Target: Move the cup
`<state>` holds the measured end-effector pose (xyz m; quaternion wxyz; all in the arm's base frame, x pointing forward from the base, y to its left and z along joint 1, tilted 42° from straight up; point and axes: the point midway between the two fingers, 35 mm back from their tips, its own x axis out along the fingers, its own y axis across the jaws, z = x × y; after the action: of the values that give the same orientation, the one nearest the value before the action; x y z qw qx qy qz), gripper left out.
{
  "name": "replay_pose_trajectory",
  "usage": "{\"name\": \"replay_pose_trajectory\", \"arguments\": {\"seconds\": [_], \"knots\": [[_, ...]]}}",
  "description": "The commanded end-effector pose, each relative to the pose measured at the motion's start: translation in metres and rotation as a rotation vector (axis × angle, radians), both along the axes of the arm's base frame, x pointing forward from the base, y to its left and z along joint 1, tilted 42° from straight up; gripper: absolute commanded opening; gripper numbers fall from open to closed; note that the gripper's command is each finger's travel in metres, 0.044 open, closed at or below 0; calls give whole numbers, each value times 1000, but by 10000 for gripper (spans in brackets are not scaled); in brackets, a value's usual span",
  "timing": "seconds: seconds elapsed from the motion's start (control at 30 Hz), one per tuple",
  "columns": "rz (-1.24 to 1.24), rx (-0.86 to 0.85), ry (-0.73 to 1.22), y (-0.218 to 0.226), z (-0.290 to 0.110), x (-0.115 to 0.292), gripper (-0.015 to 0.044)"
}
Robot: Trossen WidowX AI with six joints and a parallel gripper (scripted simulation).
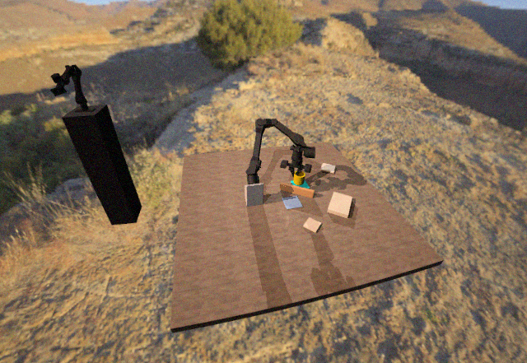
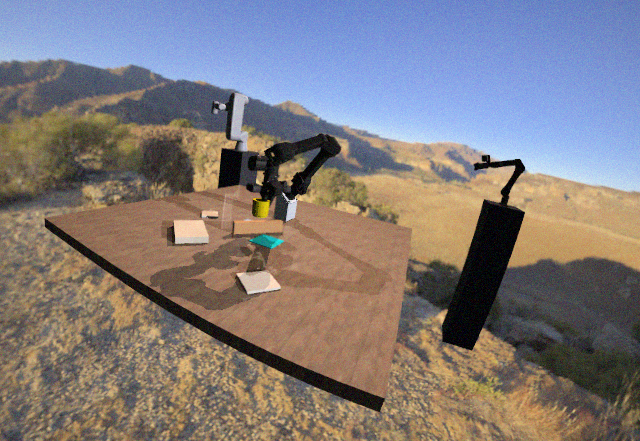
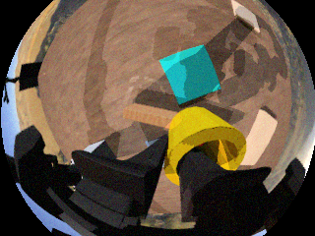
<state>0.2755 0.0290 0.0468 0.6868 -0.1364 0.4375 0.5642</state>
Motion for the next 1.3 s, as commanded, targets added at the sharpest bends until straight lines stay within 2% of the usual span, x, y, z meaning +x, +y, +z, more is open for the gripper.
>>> {"name": "replay_pose_trajectory", "arguments": {"seconds": [0.0,0.9,1.27], "knots": [[-2,5,1,8,8,6,0],[-2,9,-2,56,52,40,0],[-2,9,-2,63,45,41,0]]}}
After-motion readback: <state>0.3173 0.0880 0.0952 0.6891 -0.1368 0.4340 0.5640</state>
